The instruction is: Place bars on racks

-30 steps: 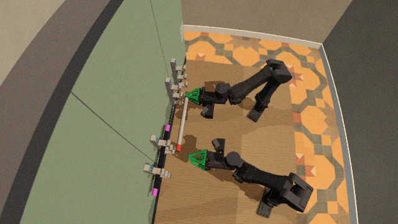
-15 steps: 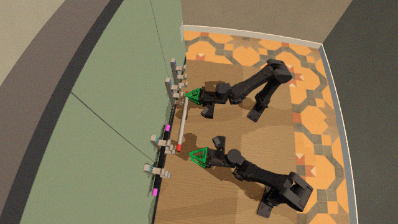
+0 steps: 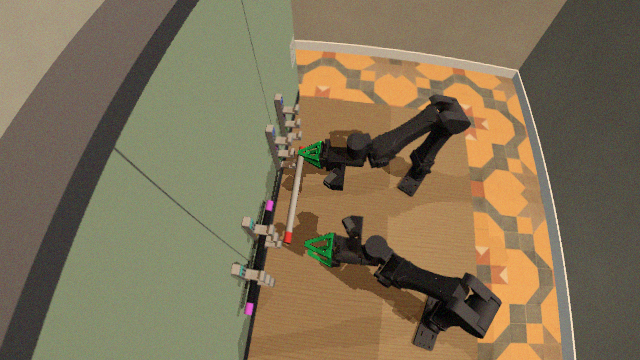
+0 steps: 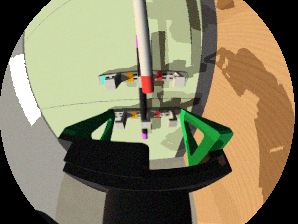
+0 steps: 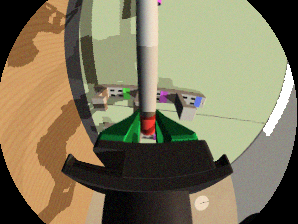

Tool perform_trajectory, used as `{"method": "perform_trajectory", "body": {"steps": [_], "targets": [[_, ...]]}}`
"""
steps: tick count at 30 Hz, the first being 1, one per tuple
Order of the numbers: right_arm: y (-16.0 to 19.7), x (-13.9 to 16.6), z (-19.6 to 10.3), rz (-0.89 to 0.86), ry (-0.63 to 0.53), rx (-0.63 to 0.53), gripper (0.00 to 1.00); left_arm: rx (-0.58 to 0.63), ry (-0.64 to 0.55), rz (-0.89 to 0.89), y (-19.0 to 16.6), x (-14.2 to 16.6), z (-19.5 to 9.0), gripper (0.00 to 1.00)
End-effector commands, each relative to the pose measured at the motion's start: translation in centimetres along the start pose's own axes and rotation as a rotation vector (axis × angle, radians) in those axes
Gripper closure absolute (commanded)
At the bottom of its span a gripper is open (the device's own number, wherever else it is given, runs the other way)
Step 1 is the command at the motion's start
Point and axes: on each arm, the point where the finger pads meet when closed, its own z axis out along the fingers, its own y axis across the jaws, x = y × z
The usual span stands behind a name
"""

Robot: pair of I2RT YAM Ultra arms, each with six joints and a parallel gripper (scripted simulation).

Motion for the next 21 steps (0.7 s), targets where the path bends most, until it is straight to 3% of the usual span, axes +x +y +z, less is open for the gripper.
{"method": "perform_trajectory", "body": {"steps": [1, 21], "targets": [[-4.3, 0.1, -0.3, 0.058, 0.002, 0.096, 1.0, -0.039, 0.005, -0.023, 1.7, -0.6, 0.3, 0.0], [-4.6, 0.1, -0.3, 0.058, 0.002, 0.096, 1.0, -0.039, 0.005, -0.023, 1.6, -2.0, 0.1, 0.0]]}}
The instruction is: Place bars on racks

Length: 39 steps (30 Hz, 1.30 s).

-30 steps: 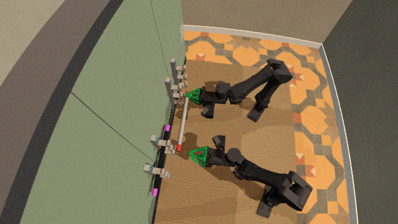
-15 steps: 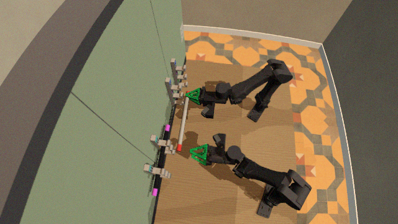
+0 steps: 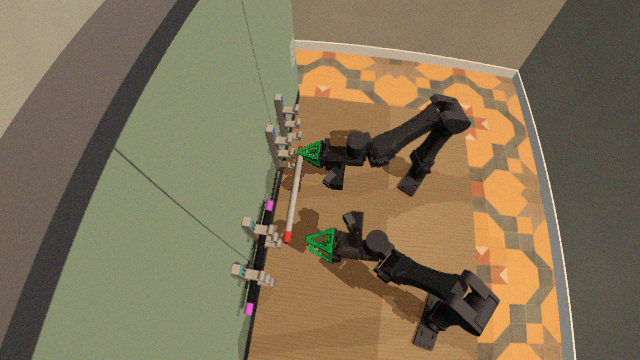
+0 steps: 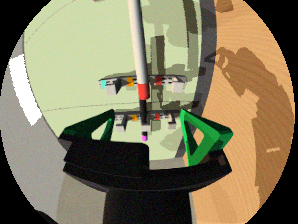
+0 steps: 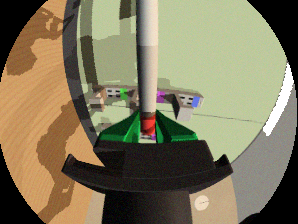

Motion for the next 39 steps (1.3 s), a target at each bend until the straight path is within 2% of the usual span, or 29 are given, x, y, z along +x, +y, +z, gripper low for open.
{"method": "perform_trajectory", "body": {"steps": [1, 39], "targets": [[-4.0, 0.2, -0.3, 0.056, 0.002, 0.092, 1.0, -0.04, 0.002, -0.026, 1.7, -0.7, 0.2, 0.0], [-3.6, -0.4, 0.2, 0.056, 0.002, 0.092, 1.0, -0.04, 0.002, -0.026, 1.5, -2.0, 0.4, 0.0]]}}
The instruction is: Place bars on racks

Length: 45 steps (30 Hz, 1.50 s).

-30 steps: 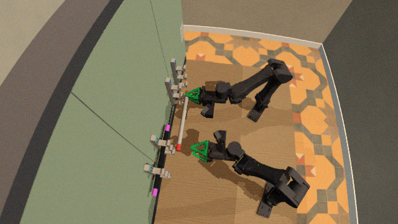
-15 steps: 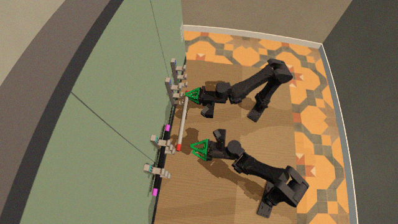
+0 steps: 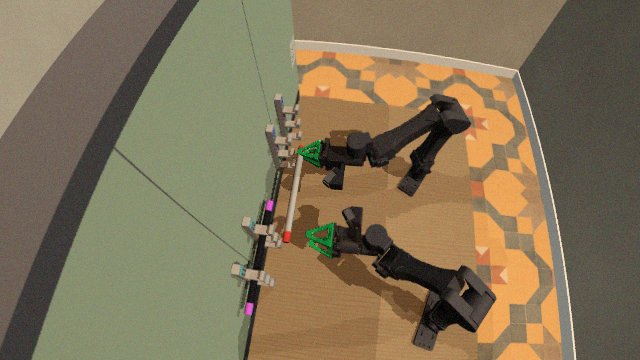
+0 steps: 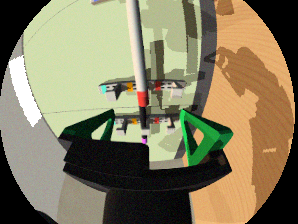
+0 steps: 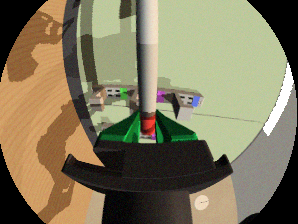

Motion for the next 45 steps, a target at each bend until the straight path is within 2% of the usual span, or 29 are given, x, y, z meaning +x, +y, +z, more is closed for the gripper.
{"method": "perform_trajectory", "body": {"steps": [1, 24, 45], "targets": [[-3.6, -0.5, 0.2, 0.056, -0.002, 0.092, 1.0, -0.039, -0.001, -0.028, 1.7, -0.6, 0.2, 0.0], [-3.4, -0.8, 0.7, 0.056, -0.002, 0.092, 1.0, -0.039, -0.001, -0.028, 1.6, -0.6, 0.1, 0.0], [-3.2, -0.8, 0.6, 0.056, -0.002, 0.092, 1.0, -0.039, -0.001, -0.028, 1.7, -0.5, 2.3, 0.0]]}}
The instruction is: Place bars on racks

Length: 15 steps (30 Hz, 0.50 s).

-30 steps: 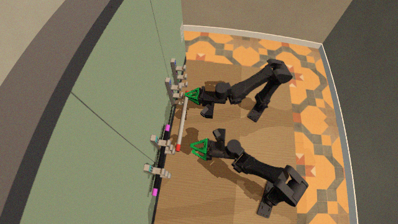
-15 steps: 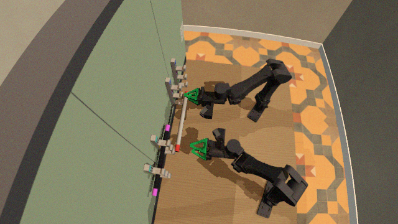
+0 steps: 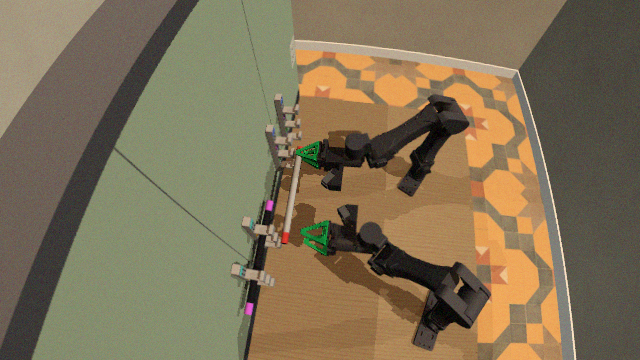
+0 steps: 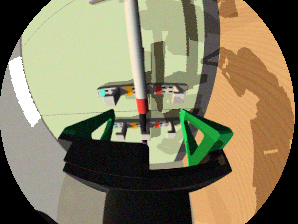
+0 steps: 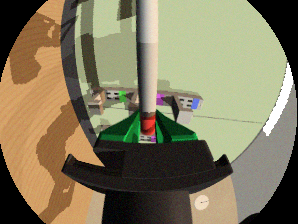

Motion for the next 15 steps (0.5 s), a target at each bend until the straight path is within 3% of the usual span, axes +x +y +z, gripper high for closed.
{"method": "perform_trajectory", "body": {"steps": [1, 15], "targets": [[-3.0, -0.4, 0.2, 0.054, -0.001, 0.086, 1.0, -0.036, -0.001, -0.026, 1.7, 0.0, 0.9, 0.0], [-2.8, -0.4, 0.2, 0.054, -0.001, 0.086, 1.0, -0.036, -0.001, -0.026, 1.7, 0.0, 2.3, 0.0]]}}
